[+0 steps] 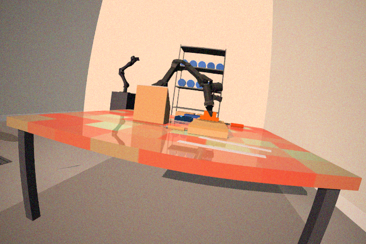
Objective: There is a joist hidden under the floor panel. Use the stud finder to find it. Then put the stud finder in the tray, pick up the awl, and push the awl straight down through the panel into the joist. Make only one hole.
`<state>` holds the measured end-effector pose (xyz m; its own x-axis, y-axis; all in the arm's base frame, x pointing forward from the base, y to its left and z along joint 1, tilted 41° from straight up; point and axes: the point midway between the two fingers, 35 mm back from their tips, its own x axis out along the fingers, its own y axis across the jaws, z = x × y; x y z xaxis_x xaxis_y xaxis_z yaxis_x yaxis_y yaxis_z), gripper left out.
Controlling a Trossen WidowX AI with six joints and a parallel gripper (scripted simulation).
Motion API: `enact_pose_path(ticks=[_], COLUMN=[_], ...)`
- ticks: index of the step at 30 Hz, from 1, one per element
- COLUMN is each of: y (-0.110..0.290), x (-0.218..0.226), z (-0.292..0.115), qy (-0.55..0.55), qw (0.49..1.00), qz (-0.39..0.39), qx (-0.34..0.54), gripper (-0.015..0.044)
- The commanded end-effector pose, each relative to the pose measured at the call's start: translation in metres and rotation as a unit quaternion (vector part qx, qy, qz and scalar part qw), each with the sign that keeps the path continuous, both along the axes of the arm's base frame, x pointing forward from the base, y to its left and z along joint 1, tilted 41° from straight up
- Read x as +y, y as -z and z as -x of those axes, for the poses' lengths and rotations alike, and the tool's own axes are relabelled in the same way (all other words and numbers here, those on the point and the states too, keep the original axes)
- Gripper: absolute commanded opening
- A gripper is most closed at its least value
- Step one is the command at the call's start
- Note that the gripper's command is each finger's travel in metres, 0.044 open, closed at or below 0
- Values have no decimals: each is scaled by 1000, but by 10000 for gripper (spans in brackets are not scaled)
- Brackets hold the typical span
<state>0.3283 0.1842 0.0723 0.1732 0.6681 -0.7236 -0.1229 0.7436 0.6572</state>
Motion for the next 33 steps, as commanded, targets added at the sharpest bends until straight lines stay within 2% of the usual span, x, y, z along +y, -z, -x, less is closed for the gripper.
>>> enact_pose_path(ticks=[1, 33], y=[-6, -38], x=[7, 43], z=[1, 7], qy=[-3, -3], qw=[1000, 1000], qz=[-1, -2], qx=[-2, -2], gripper=[0, 0])
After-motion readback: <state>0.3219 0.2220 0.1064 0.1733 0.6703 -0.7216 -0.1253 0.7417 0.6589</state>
